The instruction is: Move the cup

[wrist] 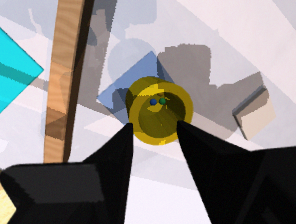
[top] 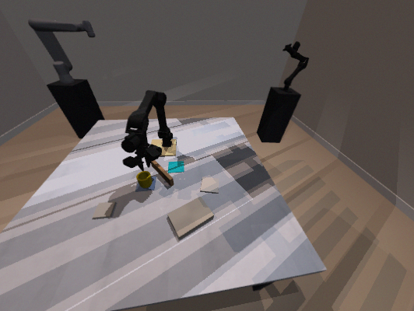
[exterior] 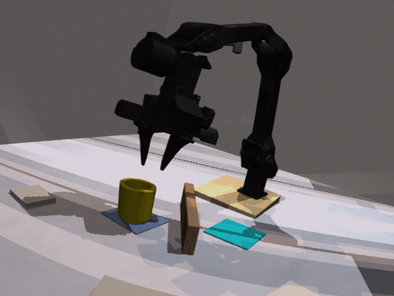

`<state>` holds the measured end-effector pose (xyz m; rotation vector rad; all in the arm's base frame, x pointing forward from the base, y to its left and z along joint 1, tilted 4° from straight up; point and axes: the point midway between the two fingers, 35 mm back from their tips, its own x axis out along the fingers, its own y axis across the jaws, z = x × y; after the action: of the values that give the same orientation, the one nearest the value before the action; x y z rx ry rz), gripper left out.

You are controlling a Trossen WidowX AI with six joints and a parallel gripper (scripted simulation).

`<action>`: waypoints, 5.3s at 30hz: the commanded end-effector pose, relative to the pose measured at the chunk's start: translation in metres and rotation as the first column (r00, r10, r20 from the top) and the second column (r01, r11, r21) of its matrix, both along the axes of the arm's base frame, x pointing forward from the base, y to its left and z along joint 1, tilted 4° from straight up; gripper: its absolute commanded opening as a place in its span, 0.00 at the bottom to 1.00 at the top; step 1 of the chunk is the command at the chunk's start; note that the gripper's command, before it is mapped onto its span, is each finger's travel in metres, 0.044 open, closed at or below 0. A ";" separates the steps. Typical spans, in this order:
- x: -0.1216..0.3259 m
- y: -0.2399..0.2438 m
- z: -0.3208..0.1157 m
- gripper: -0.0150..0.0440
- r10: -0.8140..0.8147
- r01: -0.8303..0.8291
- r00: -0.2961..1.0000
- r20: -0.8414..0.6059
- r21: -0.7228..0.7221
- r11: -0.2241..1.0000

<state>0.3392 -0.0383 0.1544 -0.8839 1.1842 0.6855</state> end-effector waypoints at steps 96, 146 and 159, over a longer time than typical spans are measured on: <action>-0.002 -0.006 -0.049 0.25 0.123 -0.122 0.980 -0.158 0.016 0.992; -0.019 0.002 0.004 0.25 0.121 -0.120 0.979 -0.164 0.019 0.993; -0.039 0.024 0.003 0.25 0.124 -0.122 0.979 -0.163 0.022 0.992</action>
<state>0.3075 -0.0204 0.1581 -0.9102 1.2773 0.8815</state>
